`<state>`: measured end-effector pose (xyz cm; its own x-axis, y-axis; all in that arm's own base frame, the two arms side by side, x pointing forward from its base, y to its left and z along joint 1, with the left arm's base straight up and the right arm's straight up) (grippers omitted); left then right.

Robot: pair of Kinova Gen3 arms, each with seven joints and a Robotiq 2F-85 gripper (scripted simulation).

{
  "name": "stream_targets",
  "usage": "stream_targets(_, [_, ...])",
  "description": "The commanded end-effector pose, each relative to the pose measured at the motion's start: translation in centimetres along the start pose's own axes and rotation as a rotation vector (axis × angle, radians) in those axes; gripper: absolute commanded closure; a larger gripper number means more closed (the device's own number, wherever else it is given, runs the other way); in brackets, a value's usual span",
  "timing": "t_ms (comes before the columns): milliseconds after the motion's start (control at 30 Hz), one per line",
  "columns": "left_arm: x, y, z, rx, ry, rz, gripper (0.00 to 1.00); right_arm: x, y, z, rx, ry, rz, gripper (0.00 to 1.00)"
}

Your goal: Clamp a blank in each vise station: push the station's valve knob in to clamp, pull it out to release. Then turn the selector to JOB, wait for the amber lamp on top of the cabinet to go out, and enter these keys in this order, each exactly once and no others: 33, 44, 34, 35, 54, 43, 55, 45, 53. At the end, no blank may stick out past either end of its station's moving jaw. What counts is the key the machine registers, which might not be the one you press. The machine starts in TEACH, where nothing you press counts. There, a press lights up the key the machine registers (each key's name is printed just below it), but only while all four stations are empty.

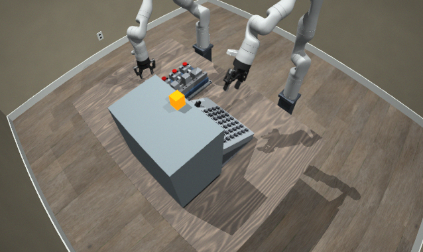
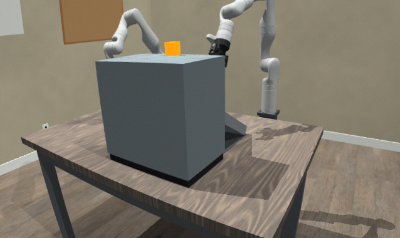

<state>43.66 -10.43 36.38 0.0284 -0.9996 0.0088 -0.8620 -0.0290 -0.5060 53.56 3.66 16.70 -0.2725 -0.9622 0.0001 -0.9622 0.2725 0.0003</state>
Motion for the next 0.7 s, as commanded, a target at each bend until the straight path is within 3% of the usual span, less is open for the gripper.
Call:
stream_targets(0, [0.0,-0.1,-0.1,0.002,0.001,0.0,0.002,0.0,0.0,-0.1,0.002,-0.001,0.0,0.297])
stream_targets(167, [0.0,-0.1,-0.1,0.002,0.001,0.0,0.002,0.0,0.0,0.3,0.002,-0.001,0.0,0.297])
stream_targets(667, [0.0,-0.1,-0.1,0.002,0.001,0.0,0.002,0.0,0.0,3.9,0.002,-0.001,0.0,0.297])
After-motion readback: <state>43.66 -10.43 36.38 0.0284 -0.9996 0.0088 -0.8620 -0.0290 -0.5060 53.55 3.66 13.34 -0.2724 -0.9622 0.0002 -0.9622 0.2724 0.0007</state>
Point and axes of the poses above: on each arm, the point where the finger pads meet when closed, its own z axis out along the fingers, its own y axis across the jaws, x = y × z, the point moved 6 cm from there along -z, back along the fingers, and after that the axes turned 1 degree about -z, right-handed, at the moved point
